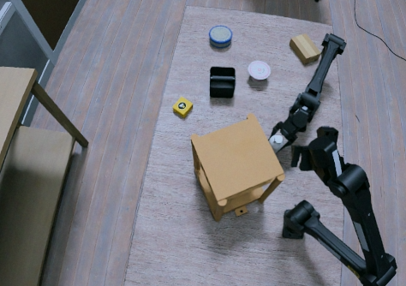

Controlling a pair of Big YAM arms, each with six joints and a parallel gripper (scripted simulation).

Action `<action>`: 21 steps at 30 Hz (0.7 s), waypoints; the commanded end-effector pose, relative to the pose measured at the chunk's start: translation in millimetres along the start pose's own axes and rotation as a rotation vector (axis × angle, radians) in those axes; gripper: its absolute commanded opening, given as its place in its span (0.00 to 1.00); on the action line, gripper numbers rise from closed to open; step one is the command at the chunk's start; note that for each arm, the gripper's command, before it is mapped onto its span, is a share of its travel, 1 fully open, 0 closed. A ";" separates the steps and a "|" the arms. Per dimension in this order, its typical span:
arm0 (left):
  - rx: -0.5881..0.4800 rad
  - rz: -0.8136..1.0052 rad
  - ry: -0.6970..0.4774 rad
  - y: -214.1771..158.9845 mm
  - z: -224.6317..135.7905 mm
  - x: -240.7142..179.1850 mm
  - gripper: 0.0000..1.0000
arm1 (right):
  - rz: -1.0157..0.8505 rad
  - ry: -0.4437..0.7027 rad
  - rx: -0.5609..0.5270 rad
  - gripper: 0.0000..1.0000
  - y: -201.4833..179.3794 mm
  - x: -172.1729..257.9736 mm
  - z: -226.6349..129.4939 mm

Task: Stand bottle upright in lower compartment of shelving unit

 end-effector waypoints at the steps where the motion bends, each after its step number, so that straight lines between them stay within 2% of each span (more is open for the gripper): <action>1: -0.028 0.024 0.018 14.5 -20.6 1.7 1.00 | 0.083 -0.024 -0.077 0.55 31.4 13.4 -11.7; 21: 0.013 0.015 0.000 8.1 -20.5 -1.6 1.00 | 0.202 -0.189 -0.080 0.55 32.1 47.1 -4.0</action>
Point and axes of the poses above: on each arm, the point where the finger pads meet when closed, its own z axis out along the fingers, its own x axis across the jaws, y = z × x, the point moved 9 cm from there along -z, back along the fingers, and after that the axes turned 4 degrees about z, right-handed, at the moved point
